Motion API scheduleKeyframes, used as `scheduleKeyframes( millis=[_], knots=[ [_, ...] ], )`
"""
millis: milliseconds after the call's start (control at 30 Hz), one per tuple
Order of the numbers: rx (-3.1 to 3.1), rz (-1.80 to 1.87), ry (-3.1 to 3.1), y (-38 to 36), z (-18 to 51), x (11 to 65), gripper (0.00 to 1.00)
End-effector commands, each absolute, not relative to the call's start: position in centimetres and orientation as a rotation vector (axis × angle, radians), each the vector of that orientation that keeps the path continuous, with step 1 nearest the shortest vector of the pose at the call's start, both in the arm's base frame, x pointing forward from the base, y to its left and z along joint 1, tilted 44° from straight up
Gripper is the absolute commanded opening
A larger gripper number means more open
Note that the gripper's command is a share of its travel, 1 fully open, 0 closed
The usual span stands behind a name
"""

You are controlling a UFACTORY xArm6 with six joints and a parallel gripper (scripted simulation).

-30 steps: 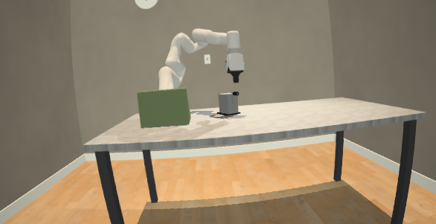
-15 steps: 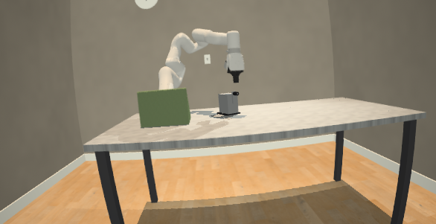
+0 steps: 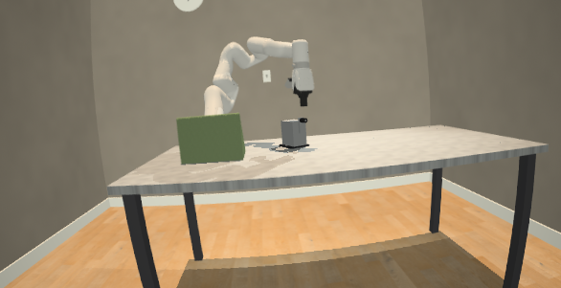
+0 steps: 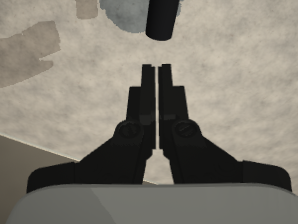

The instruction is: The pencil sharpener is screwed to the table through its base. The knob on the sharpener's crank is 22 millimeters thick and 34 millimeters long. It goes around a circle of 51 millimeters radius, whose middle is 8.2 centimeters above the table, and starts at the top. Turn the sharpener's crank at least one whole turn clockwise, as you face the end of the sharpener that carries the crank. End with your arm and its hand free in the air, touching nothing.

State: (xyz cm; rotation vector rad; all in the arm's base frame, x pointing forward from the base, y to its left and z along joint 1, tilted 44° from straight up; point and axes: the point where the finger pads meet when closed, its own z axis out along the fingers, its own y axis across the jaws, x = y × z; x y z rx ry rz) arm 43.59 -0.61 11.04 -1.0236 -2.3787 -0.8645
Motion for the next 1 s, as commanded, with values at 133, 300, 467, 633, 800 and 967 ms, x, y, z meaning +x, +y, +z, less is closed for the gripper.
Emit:
scheduleKeyframes(
  millis=[133, 300, 467, 633, 800, 967],
  knots=[
    [-0.745, -0.950, -2.542, -0.71, 11.15, 43.72, 0.00],
    [-0.498, -1.011, -2.653, -0.71, 11.16, 43.73, 0.00],
    [-0.232, -1.065, -2.746, -0.72, 11.16, 43.75, 0.00],
    [-0.007, -1.104, -2.805, -0.72, 11.17, 43.76, 0.00],
    [0.278, -1.143, -2.855, -0.73, 11.18, 43.78, 0.00],
    [0.579, -1.173, -2.879, -0.73, 11.19, 43.80, 0.00]
  ],
)
